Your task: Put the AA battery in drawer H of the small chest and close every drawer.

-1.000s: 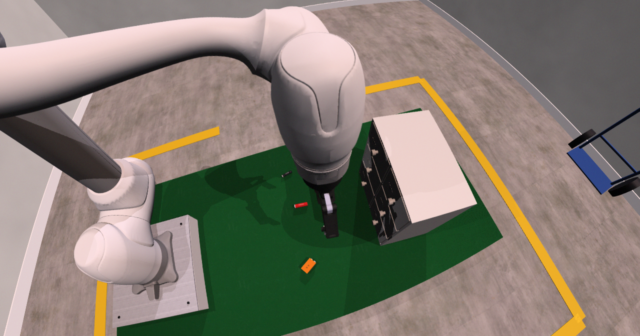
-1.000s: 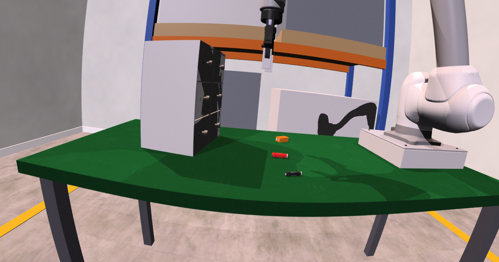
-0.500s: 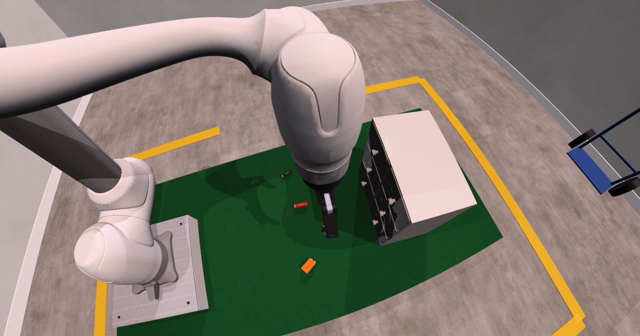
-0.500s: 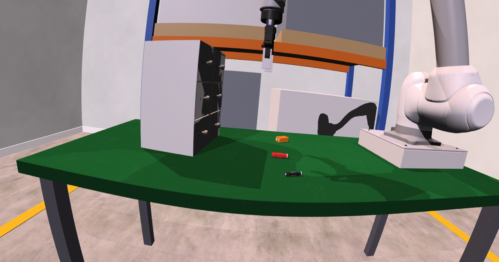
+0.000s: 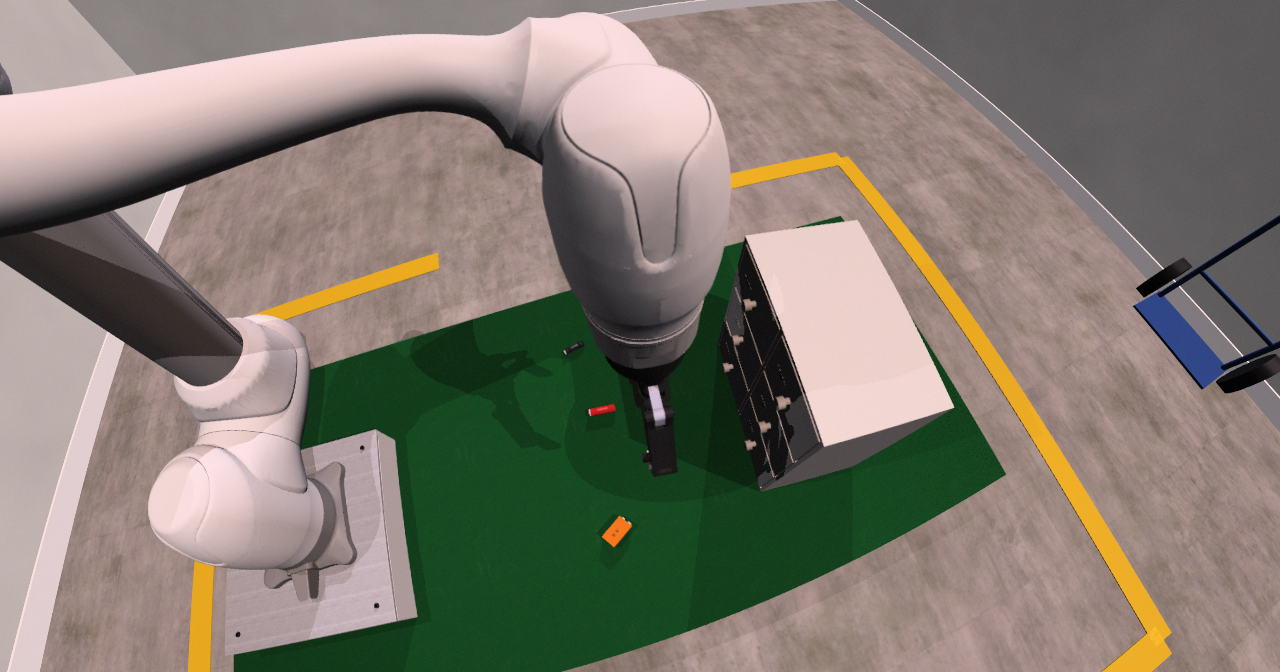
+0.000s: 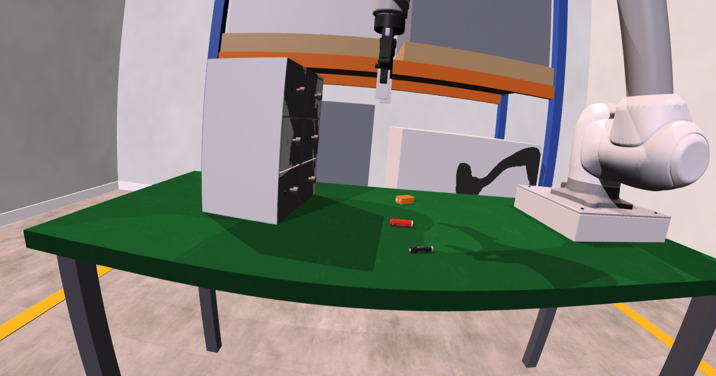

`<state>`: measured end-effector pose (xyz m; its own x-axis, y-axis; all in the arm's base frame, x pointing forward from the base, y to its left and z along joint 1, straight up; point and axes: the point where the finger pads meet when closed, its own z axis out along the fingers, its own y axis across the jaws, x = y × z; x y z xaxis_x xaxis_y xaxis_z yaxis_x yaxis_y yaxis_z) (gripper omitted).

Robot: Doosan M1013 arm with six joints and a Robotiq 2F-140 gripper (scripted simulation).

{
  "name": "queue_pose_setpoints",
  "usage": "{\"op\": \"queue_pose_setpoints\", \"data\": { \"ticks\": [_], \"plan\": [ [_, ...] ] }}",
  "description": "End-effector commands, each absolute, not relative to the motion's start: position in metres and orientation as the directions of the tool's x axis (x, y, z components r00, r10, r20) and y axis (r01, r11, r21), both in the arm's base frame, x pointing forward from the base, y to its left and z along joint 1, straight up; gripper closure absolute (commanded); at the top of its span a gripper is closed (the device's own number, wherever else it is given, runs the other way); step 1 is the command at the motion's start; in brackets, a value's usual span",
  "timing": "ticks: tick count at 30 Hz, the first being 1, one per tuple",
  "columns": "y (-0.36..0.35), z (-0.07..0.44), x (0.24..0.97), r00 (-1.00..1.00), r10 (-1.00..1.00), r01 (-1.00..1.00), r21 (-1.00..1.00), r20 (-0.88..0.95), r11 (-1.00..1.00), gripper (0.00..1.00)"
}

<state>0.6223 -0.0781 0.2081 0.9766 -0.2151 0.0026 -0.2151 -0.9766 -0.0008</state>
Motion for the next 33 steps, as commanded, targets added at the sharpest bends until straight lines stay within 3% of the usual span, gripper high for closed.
{"op": "queue_pose_setpoints", "data": {
  "ticks": [1, 9, 33],
  "plan": [
    [-0.05, 0.208, 0.631, 0.977, -0.215, -0.215, -0.001, 0.003, -0.977, 0.0],
    [0.054, 0.208, 0.652, 0.977, -0.215, -0.215, -0.001, 0.003, -0.977, 0.0],
    [0.065, 0.203, 0.659, 0.974, -0.215, -0.215, -0.001, 0.076, -0.977, 0.0]
  ]
}}
